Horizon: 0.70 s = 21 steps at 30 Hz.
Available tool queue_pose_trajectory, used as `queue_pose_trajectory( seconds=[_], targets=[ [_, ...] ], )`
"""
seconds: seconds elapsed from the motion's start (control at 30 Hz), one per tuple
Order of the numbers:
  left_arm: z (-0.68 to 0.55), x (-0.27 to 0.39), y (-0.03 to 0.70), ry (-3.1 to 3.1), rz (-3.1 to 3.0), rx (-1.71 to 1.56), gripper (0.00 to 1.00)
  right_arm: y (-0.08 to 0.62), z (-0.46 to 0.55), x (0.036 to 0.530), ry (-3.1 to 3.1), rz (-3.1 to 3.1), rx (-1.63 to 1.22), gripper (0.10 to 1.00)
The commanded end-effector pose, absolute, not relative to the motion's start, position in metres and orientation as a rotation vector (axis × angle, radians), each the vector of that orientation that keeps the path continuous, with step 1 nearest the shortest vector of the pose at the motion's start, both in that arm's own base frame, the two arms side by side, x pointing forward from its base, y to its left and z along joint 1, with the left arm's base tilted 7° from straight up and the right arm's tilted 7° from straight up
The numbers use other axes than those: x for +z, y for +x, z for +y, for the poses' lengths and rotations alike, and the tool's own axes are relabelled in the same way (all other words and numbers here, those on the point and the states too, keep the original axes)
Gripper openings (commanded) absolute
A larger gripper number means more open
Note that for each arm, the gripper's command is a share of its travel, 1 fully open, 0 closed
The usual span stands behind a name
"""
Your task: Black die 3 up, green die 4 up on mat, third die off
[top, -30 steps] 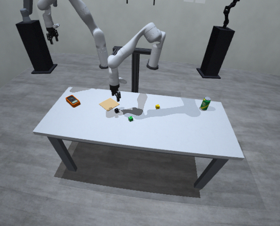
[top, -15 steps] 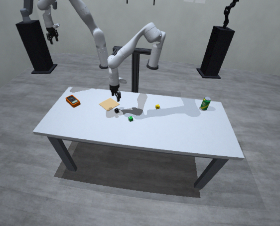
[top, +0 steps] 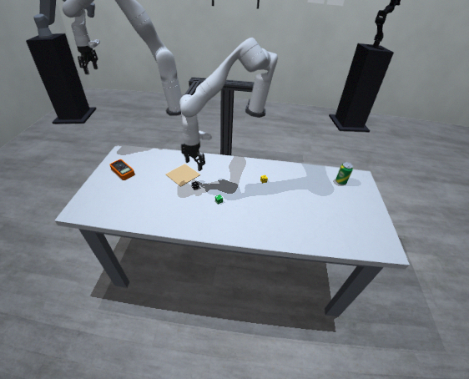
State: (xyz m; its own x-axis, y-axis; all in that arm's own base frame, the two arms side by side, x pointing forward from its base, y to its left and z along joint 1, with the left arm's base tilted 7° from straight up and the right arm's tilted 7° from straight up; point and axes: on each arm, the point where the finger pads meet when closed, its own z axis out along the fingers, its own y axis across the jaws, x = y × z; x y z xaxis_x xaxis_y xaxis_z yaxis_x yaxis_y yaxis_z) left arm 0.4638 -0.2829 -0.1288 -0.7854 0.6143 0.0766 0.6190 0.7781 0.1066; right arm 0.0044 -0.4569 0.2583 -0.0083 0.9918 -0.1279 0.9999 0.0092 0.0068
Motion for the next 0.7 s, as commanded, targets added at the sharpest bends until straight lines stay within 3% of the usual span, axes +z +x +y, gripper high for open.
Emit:
queue_pose_trajectory(
  seconds=[0.0, 0.67],
  targets=[
    [-0.283, -0.131, 0.464, -0.859, -2.986, -0.2, 1.0, 0.004, -0.457, 0.259, 2.141, 2.16, -0.132, 1.0],
    [-0.281, -0.152, 0.464, 0.163, -3.142, -0.207, 1.0, 0.004, -0.457, 0.259, 2.141, 2.16, -0.132, 1.0]
  ],
)
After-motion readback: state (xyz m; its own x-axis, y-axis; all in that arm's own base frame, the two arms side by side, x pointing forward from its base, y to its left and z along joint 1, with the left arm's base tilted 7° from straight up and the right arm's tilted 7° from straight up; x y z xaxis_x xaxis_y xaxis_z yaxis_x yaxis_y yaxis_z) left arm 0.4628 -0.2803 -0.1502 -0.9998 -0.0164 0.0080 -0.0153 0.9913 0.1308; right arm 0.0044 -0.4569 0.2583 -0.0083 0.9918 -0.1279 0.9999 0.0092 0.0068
